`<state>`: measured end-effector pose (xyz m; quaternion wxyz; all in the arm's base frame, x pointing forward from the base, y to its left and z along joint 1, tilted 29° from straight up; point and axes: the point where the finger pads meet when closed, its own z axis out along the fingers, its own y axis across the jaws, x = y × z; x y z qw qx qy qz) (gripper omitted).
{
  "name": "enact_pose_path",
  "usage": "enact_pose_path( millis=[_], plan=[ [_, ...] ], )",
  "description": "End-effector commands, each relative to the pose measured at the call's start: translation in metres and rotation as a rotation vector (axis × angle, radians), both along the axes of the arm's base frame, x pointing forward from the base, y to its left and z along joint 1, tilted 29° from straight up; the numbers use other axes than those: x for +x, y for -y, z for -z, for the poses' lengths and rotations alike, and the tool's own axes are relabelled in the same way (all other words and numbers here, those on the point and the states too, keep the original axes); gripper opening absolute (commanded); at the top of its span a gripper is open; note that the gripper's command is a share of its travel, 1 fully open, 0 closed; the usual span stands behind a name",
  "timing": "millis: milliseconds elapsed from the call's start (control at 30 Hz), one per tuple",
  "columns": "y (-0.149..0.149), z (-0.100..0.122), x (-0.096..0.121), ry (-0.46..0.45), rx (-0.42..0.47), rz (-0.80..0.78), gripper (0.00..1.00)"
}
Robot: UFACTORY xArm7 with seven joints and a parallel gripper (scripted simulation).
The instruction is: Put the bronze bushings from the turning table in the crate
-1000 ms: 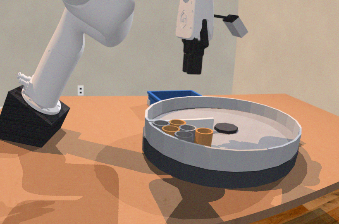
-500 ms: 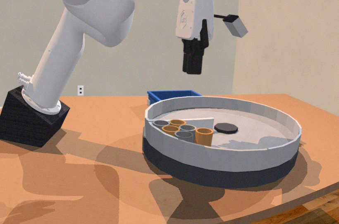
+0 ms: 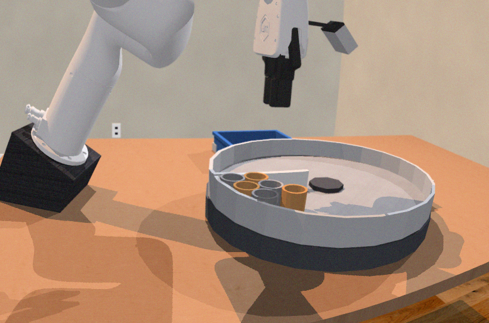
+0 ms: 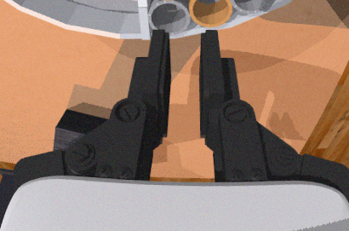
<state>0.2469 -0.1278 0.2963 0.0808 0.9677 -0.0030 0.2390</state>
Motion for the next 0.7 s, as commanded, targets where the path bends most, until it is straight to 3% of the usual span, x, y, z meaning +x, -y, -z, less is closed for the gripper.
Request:
enact_pose_path(
  millis=[0,300,333,467,667],
  plan=[
    [0.000,-0.001,0.000,0.002,-0.001,0.000,0.15],
    [0.000,-0.001,0.000,0.002,-0.001,0.000,0.15],
    [0.000,-0.001,0.001,0.002,-0.001,0.000,0.47],
    [0.025,0.022,0.030,0.002,0.000,0.000,0.47],
    [0.039,0.034,0.046,0.003,0.000,0.000,0.47]
  ],
)
